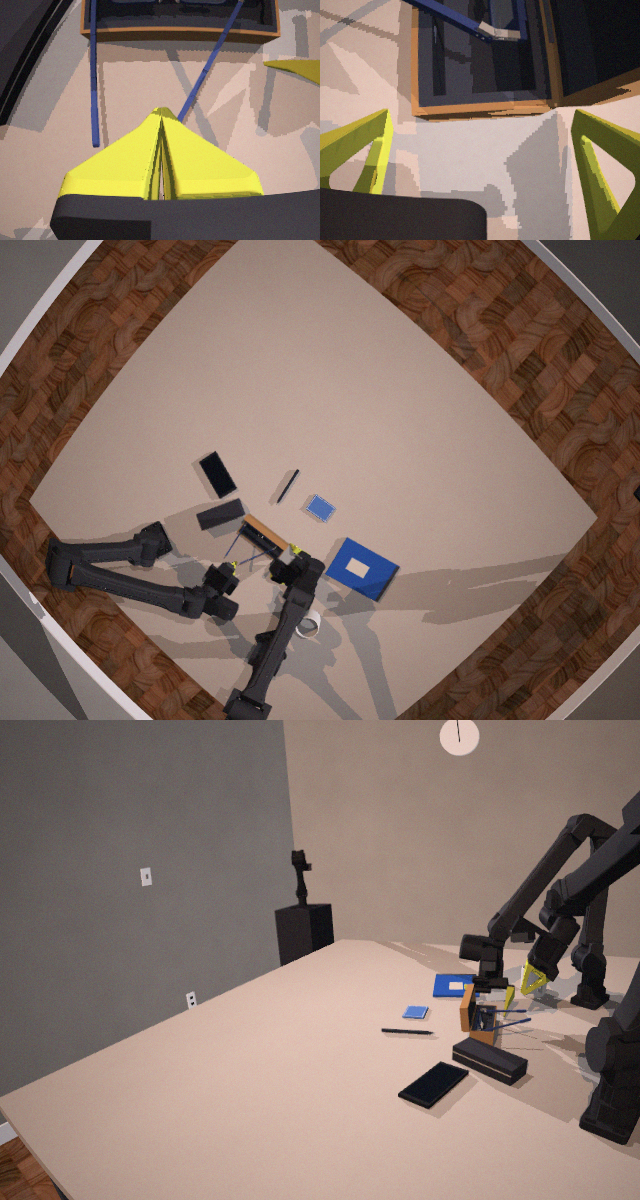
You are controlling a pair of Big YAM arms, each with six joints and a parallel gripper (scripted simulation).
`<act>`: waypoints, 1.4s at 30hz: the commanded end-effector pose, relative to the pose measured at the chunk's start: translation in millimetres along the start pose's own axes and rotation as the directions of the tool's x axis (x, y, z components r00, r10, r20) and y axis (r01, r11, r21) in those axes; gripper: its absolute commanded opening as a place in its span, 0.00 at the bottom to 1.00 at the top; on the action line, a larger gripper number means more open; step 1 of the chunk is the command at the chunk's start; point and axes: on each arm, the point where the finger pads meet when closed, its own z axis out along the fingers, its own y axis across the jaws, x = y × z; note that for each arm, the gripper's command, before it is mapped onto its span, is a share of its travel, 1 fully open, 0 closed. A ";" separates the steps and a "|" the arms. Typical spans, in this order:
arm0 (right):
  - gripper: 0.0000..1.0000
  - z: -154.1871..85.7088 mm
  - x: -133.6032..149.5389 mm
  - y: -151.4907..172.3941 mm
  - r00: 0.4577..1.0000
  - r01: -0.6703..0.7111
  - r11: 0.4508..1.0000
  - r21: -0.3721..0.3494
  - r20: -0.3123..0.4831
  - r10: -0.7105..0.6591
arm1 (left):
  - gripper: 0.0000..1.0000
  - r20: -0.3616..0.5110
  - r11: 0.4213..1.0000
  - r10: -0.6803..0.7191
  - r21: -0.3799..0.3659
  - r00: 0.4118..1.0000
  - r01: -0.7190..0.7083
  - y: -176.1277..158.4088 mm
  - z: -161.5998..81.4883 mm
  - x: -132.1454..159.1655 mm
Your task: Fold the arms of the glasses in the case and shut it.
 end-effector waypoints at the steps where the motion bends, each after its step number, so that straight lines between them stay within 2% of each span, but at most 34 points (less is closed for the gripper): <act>1: 1.00 -28.4 -14.9 -22.1 0.999 0.043 0.998 0.052 0.016 -0.044 | 0.00 -0.001 1.000 -0.007 0.001 1.000 0.007 -2.6 2.2 -3.8; 4: 1.00 -39.4 -14.5 -21.6 0.999 0.042 0.998 0.053 0.015 -0.043 | 0.00 -0.001 1.000 -0.007 0.001 1.000 0.007 -2.6 2.2 -3.8; 7: 1.00 -38.0 -11.4 -19.8 0.999 0.034 0.999 0.038 0.012 -0.035 | 0.00 -0.001 1.000 -0.007 0.001 1.000 0.007 -2.6 2.2 -3.8; 19: 1.00 -84.7 -13.4 -19.8 0.999 0.041 0.998 0.052 0.011 -0.042 | 0.00 -0.001 1.000 -0.007 0.001 1.000 0.007 -2.6 2.2 -3.8; 23: 1.00 -78.7 -9.4 -18.7 1.000 0.029 0.999 0.032 0.009 -0.029 | 0.00 -0.001 1.000 -0.007 0.001 1.000 0.007 -2.6 2.2 -3.8; 25: 1.00 -59.8 1.3 5.3 1.000 0.004 0.999 -0.032 -0.002 -0.004 | 0.00 -0.001 1.000 -0.007 0.001 1.000 0.007 -2.6 2.2 -3.8; 27: 1.00 -60.1 0.8 3.7 1.000 0.008 1.000 -0.027 -0.002 -0.008 | 0.00 -0.001 1.000 -0.007 0.001 1.000 0.007 -2.6 2.2 -3.8; 28: 1.00 -91.0 -15.0 -34.1 1.000 0.026 0.994 0.103 0.009 -0.027 | 0.00 -0.001 1.000 -0.007 0.001 1.000 0.007 -2.6 2.2 -3.8; 32: 1.00 -107.0 -12.3 -54.4 0.999 -0.046 0.983 0.179 0.005 0.046 | 0.00 -0.001 1.000 -0.007 0.001 1.000 0.007 -2.6 2.2 -3.8; 36: 1.00 -125.9 -1.4 -81.5 0.988 -0.151 0.949 0.277 0.003 0.156 | 0.00 -0.001 1.000 -0.007 0.001 1.000 0.007 -2.6 2.2 -3.8; 38: 1.00 -145.7 -2.3 -96.2 0.983 -0.173 0.921 0.349 0.009 0.181 | 0.00 -0.001 1.000 -0.007 0.001 1.000 0.007 -2.6 2.2 -3.8; 41: 1.00 -139.2 5.6 -96.7 0.977 -0.203 0.916 0.345 0.006 0.214 | 0.00 -0.001 1.000 -0.007 0.001 1.000 0.007 -2.6 2.2 -3.8; 42: 1.00 -146.6 7.7 -104.9 0.973 -0.217 0.902 0.372 0.009 0.231 | 0.00 -0.001 1.000 -0.007 0.001 1.000 0.007 -2.6 2.2 -3.8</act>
